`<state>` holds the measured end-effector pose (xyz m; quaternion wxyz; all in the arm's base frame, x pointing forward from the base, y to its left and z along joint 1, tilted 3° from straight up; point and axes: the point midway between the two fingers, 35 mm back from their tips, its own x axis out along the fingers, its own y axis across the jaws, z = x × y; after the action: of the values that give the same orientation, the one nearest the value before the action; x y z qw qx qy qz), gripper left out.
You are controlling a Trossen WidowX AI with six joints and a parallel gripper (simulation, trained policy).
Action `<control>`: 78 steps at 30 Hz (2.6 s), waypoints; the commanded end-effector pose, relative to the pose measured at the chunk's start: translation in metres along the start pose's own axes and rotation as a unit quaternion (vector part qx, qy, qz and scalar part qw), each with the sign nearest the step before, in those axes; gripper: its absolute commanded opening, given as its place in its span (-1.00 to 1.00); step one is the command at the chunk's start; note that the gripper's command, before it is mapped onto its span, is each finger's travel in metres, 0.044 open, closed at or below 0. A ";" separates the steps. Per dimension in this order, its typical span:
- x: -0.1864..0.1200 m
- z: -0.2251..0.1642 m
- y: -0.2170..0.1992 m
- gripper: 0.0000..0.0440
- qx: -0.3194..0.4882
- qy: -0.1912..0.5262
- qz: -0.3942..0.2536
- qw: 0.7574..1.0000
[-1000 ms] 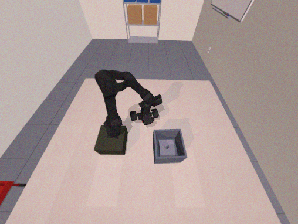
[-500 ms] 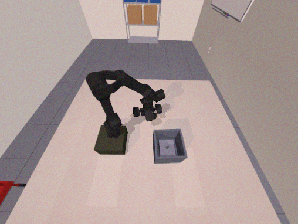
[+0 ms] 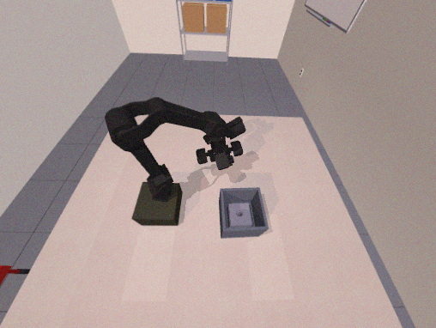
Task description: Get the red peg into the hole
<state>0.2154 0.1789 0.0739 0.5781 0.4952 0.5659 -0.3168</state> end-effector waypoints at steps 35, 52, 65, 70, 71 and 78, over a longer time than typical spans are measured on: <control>-0.086 0.122 0.045 -1.00 0.017 -0.107 0.039 0.993; -0.080 0.168 0.040 -1.00 0.030 -0.115 -0.003 0.993; -0.063 0.196 0.037 -1.00 0.032 -0.110 -0.030 0.993; -0.051 0.205 0.034 -1.00 0.033 -0.105 -0.040 0.993; -0.049 0.206 0.034 -1.00 0.033 -0.103 -0.041 0.993; -0.031 0.214 0.034 -1.00 0.032 -0.092 -0.045 0.994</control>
<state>0.3135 -0.0147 0.0914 0.5994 0.4561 0.5152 -0.4090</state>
